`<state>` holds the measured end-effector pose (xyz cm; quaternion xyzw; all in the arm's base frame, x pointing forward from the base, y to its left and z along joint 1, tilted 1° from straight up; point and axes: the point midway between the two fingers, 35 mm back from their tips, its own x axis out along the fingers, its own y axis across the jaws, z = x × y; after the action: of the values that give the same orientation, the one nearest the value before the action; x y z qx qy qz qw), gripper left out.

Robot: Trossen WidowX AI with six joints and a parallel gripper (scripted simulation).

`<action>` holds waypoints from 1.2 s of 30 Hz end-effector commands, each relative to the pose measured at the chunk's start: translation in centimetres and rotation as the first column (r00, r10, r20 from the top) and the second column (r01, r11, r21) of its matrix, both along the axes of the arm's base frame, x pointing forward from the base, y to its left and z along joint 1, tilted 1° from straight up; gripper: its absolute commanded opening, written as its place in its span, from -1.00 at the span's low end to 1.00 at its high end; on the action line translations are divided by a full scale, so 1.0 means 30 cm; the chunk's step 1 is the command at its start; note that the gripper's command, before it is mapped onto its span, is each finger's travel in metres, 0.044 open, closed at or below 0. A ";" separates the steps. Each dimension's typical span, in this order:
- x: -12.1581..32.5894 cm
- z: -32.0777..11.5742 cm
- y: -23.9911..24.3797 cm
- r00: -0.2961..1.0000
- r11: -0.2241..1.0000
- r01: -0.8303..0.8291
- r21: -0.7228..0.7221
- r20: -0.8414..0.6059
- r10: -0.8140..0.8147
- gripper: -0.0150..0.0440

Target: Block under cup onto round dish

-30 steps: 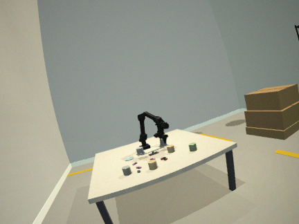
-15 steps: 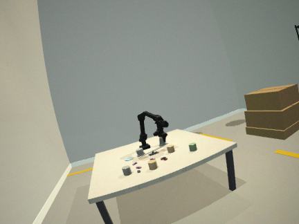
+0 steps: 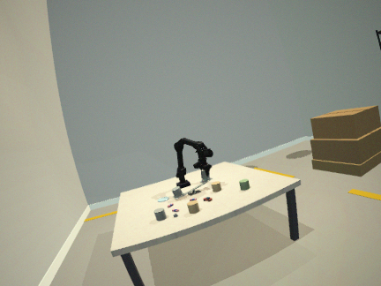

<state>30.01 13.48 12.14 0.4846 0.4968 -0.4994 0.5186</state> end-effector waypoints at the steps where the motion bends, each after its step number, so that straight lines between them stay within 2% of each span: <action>1: 0.010 0.046 0.026 1.000 1.000 -0.007 0.031 0.031 0.006 -0.49; 36: -0.015 0.196 0.017 1.000 1.000 -0.007 0.031 0.030 0.006 -0.49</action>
<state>29.61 13.93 17.19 0.4918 0.4995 -0.4875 0.5205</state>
